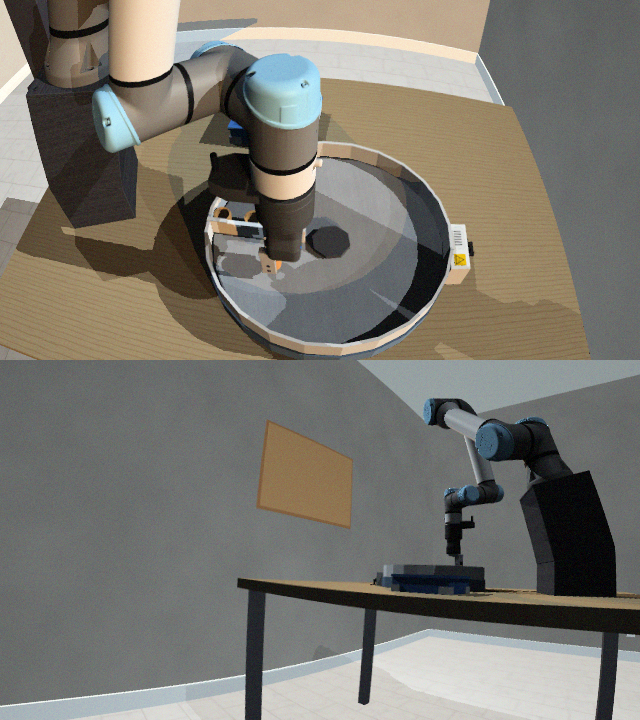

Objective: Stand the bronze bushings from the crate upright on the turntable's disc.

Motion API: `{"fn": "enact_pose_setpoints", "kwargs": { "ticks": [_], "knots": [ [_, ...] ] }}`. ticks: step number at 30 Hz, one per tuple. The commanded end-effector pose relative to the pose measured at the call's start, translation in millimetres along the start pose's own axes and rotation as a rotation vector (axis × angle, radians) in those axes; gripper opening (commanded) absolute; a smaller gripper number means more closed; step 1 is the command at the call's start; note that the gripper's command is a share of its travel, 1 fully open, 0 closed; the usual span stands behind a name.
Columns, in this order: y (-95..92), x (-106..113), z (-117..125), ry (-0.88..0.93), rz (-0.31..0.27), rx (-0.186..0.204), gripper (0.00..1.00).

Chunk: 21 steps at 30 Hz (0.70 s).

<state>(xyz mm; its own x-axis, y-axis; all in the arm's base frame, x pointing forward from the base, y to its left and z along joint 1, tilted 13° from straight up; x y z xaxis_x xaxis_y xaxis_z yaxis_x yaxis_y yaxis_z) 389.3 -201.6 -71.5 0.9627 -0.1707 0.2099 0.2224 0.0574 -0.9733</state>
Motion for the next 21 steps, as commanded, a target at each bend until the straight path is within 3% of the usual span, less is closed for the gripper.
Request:
{"fn": "enact_pose_setpoints", "kwargs": {
  "ticks": [1, 21],
  "knots": [
    [6.9, 0.4, -0.2, 0.000, -0.001, -0.001, 0.00],
    [12.4, 0.4, -0.2, 0.000, -0.001, -0.001, 0.00]
  ]
}}
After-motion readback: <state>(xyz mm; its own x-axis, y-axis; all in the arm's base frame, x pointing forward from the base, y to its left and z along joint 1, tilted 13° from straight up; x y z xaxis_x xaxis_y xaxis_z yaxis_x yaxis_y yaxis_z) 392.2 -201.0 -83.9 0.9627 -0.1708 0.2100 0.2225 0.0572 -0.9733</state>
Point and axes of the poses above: the point where the finger pads meet when closed, its own y axis out along the fingers, its own z axis across the jaws, x = y × z, the point moved 10 cm from there along -y, back along the fingers, and after that the axes turned 4 degrees about y, right-handed, at the moved point
